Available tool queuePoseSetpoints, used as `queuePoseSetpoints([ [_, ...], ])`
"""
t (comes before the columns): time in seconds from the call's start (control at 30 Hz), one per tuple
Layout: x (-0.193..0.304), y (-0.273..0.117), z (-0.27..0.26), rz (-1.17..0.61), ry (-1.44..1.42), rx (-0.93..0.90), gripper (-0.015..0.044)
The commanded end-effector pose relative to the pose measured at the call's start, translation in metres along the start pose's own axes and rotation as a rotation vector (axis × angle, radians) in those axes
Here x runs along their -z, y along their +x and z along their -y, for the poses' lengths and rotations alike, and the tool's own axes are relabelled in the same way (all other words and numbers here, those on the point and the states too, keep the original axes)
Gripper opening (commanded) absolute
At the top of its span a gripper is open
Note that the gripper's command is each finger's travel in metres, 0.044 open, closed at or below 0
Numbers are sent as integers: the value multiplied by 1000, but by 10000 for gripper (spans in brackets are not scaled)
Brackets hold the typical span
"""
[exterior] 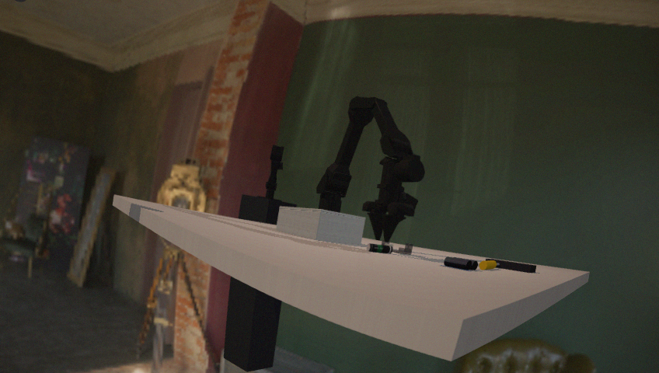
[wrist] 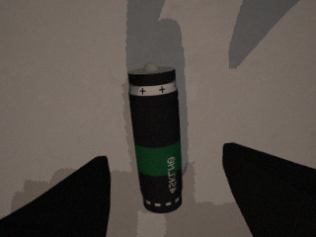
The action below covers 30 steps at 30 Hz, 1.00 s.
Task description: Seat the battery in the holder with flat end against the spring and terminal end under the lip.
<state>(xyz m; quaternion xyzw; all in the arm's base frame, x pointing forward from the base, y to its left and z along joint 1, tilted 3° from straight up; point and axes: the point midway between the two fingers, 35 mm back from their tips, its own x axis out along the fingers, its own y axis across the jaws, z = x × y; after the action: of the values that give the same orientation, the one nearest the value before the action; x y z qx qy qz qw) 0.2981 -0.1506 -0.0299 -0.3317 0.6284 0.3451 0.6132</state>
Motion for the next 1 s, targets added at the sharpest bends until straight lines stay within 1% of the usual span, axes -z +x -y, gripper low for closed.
queuePoseSetpoints([
  [0.0, 1, 9, -1, -7, -5, -3, 228],
  [0.47, 1, 29, -2, -7, -5, -3, 228],
  [0.63, 1, 29, -2, -7, -5, -3, 97],
  [0.8, 1, 29, -2, -7, -5, -3, 66],
  [0.97, 1, 29, -2, -7, -5, -3, 66],
])
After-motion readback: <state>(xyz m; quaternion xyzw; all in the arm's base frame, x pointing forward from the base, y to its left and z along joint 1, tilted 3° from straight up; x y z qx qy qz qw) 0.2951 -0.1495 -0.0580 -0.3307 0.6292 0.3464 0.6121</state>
